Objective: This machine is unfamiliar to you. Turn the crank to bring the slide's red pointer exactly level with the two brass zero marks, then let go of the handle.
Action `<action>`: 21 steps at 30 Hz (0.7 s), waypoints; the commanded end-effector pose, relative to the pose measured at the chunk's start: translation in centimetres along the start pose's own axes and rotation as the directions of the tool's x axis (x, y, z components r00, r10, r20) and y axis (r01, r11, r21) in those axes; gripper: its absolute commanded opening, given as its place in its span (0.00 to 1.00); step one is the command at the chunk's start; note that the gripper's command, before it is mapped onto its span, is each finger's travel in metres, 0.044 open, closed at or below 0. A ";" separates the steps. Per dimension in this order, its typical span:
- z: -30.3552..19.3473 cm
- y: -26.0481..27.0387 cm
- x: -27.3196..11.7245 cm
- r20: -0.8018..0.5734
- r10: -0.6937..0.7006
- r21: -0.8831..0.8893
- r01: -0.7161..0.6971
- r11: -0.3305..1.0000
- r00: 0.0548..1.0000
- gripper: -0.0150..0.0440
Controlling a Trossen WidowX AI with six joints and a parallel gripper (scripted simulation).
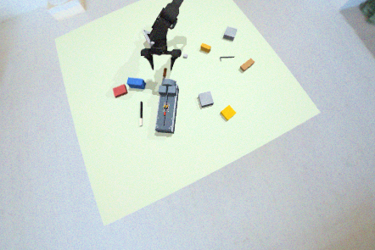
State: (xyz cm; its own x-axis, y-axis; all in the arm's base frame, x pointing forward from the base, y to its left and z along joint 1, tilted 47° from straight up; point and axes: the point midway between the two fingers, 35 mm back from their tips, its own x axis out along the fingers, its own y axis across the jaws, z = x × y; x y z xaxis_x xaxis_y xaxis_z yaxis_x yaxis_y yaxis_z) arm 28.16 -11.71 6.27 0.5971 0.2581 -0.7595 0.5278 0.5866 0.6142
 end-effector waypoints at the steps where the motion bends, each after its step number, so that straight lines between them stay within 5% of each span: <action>1: -1.2 0.1 1.0 0.008 0.000 0.001 0.000 1.000 1.000 1.00; 21: -3.2 0.1 3.3 0.007 -0.001 0.001 0.001 1.000 1.000 1.00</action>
State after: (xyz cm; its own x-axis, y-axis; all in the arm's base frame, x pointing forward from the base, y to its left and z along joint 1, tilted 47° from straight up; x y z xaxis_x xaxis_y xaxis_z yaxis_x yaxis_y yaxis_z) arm 28.27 -8.70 3.66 0.6039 0.2535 -0.7557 0.5223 0.5904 0.6153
